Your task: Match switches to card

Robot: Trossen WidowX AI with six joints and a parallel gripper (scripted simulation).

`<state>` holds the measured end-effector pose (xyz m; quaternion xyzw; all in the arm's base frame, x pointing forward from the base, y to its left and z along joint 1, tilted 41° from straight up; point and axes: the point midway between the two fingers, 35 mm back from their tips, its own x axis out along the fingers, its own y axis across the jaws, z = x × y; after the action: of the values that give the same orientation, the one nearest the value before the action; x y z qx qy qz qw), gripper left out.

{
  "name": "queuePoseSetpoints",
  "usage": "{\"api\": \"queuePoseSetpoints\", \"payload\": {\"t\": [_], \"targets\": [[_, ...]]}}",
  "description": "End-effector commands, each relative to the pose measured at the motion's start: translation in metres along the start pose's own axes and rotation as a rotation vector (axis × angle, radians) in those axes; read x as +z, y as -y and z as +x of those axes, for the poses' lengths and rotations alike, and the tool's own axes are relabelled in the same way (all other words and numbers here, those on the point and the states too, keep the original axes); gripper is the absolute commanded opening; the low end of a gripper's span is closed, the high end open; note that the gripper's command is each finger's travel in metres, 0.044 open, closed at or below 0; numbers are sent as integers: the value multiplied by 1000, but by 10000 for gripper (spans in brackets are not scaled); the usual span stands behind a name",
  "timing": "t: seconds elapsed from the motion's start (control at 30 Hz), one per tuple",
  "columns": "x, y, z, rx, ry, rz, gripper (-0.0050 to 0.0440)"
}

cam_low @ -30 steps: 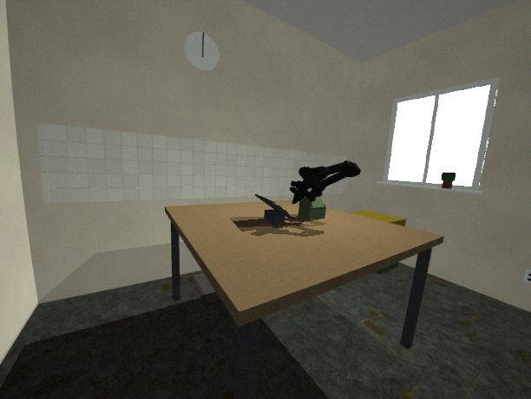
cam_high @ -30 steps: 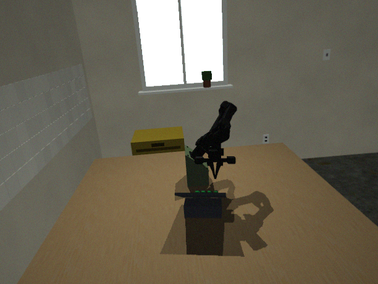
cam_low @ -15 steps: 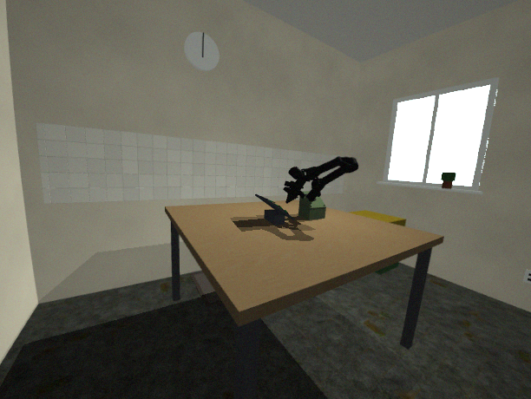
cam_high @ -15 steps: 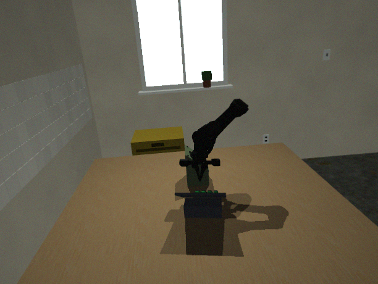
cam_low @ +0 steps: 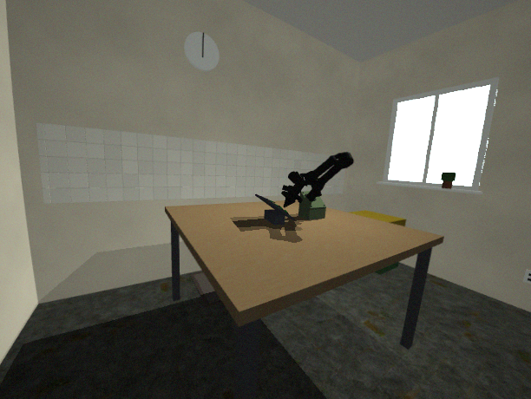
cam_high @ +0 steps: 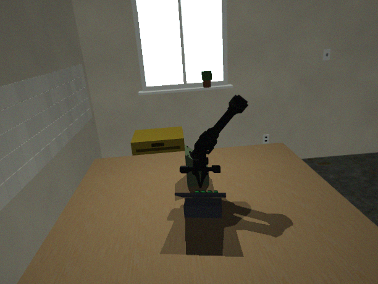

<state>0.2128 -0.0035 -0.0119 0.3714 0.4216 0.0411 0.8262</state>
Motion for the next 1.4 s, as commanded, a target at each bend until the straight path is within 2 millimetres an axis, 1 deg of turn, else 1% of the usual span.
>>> {"api": "queuePoseSetpoints", "payload": {"t": [0.0,0.13,0.43,1.37], "targets": [[-3,1,3,-4,-5,6,0],[-3,1,4,-5,-5,6,0],[-3,2,16,-5,-5,6,0],[-3,2,17,-5,-5,6,0]]}}
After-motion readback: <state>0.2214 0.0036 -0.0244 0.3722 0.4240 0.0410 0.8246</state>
